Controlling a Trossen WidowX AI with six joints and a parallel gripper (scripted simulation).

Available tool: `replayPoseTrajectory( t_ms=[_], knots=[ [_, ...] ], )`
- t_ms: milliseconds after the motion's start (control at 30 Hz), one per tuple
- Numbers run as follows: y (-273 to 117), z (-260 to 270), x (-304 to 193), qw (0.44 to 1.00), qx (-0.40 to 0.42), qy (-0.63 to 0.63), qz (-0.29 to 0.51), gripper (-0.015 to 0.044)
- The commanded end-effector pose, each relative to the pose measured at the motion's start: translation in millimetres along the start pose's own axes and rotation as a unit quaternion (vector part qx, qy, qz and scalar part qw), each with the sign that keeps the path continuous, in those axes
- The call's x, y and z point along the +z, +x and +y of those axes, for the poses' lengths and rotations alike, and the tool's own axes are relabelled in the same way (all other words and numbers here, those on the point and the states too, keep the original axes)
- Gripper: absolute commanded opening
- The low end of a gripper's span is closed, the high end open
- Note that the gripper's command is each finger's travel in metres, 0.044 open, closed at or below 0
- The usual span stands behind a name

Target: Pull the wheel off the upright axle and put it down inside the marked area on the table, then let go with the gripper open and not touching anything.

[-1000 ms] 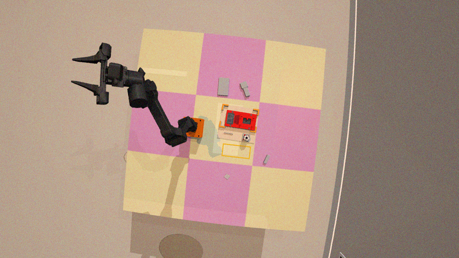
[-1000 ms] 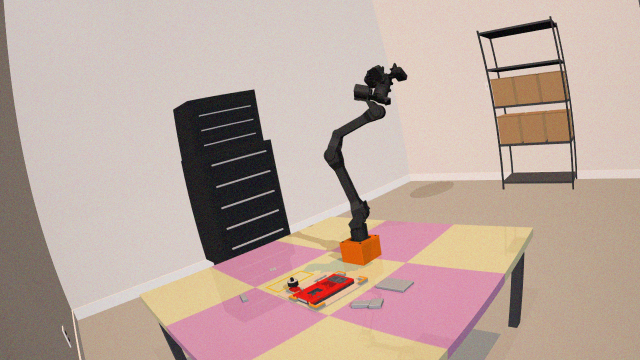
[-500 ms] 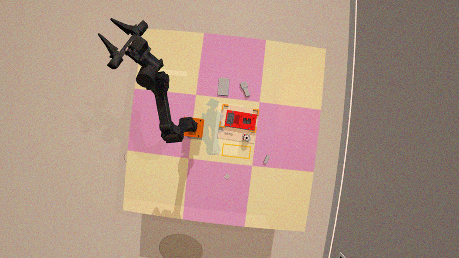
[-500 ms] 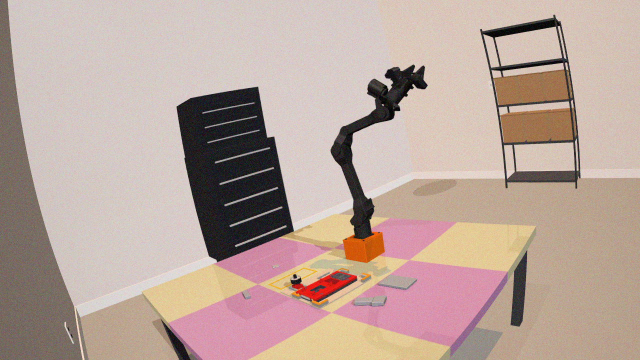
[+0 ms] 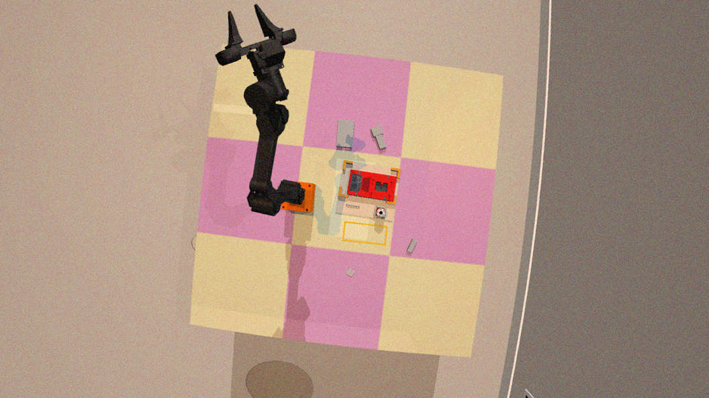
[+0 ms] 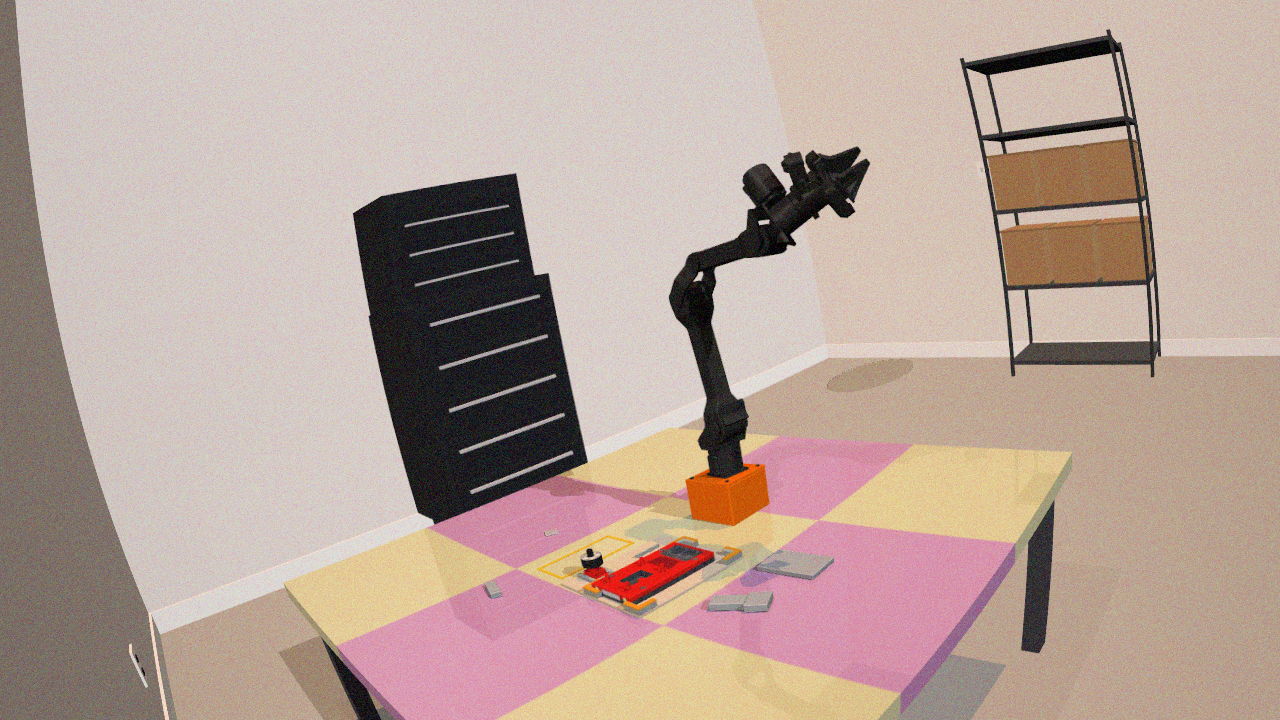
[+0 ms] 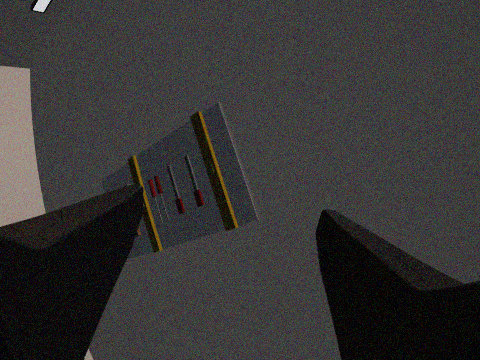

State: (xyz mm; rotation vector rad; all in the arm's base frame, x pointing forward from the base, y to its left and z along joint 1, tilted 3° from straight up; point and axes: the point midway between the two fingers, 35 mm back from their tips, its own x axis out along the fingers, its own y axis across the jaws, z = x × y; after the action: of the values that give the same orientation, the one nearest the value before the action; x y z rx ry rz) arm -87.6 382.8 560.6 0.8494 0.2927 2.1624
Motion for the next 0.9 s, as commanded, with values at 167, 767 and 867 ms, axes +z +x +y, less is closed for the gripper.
replayPoseTrajectory(
  t_ms=[167, 767, 867],
  knots=[
    [-27.0, -104.8, 7.4, 0.988, -0.153, -0.022, 0.007, 0.03],
    [-158.1, -270.0, 45.1, 0.899, -0.435, -0.043, 0.011, 0.03],
    [-186.8, -289.7, 48.5, 0.878, -0.477, -0.04, 0.017, 0.03]
  ],
)
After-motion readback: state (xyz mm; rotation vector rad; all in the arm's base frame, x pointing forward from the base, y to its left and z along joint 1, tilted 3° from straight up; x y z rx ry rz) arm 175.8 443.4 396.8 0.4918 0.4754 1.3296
